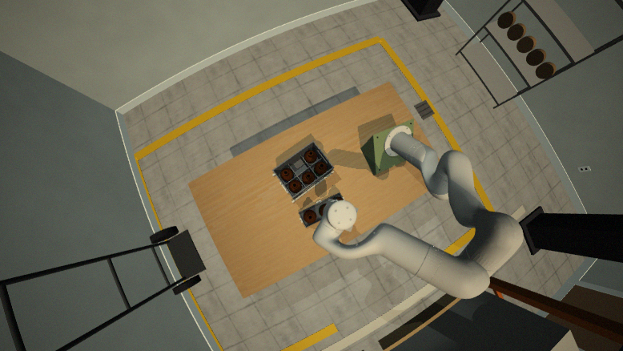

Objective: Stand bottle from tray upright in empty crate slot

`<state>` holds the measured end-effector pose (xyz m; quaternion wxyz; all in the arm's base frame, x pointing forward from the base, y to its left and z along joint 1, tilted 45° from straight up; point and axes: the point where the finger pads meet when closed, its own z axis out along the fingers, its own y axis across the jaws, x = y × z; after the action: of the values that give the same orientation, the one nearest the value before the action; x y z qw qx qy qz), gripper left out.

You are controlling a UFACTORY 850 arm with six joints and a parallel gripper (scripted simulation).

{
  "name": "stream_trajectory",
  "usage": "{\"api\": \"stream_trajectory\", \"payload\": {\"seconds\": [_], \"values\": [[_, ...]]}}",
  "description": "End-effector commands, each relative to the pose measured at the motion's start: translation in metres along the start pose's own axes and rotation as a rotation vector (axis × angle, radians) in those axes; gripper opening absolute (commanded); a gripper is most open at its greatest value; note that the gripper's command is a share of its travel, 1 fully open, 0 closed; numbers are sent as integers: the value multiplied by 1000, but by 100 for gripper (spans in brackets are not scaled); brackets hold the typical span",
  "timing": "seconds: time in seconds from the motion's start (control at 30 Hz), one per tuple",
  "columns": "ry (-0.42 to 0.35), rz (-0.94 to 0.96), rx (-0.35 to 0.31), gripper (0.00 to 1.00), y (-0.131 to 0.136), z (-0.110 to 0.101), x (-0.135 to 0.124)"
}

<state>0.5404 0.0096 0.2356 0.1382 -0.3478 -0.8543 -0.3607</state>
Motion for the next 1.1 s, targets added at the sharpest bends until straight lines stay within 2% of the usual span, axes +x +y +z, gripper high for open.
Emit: {"api": "stream_trajectory", "payload": {"seconds": [0.0, 0.33, 1.07], "values": [[-2, -1, -1, 0, 1, -5, 0], [-2, -1, -1, 0, 0, -15, 0], [-2, -1, -1, 0, 0, -16, 0]]}}
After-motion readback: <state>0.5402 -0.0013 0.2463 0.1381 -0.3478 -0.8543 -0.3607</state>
